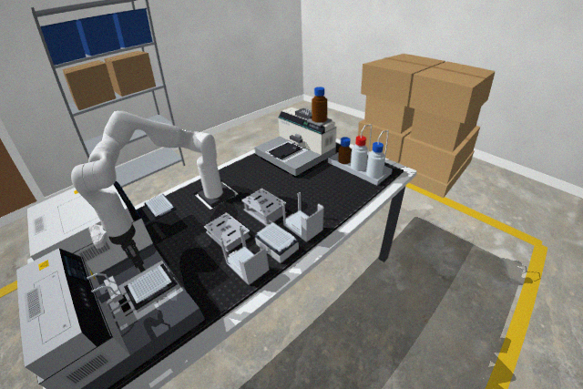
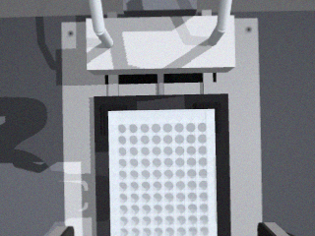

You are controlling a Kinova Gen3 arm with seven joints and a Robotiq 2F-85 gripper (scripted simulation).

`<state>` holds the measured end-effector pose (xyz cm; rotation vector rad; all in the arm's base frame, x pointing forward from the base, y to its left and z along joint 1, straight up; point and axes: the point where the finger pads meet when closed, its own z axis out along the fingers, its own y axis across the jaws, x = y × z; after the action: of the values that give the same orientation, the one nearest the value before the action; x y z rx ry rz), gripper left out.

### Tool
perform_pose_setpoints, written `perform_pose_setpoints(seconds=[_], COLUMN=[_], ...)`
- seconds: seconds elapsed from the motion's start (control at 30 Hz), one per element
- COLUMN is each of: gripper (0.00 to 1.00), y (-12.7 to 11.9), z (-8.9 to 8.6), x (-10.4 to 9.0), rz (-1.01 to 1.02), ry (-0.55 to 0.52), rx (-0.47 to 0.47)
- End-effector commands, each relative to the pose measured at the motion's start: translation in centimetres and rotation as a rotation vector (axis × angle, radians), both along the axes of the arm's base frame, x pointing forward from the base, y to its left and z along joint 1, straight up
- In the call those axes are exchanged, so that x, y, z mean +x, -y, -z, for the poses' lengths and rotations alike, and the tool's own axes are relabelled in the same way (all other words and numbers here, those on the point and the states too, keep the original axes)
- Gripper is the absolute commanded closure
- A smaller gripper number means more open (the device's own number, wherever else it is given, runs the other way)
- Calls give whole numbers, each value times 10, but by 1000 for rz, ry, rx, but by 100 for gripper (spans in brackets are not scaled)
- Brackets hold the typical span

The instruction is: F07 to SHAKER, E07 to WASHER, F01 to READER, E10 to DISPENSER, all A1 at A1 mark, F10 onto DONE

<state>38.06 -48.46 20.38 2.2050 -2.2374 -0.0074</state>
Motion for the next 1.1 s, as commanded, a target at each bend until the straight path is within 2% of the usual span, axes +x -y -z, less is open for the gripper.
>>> perform_pose_setpoints(seconds=[0.0, 0.37, 1.07], gripper=[0, 0, 0], y=[3, 3, 3], z=[-2, -2, 24], x=[1, 1, 1], rz=[-1, -1, -1], ry=[1, 1, 1], rx=[-1, -1, -1])
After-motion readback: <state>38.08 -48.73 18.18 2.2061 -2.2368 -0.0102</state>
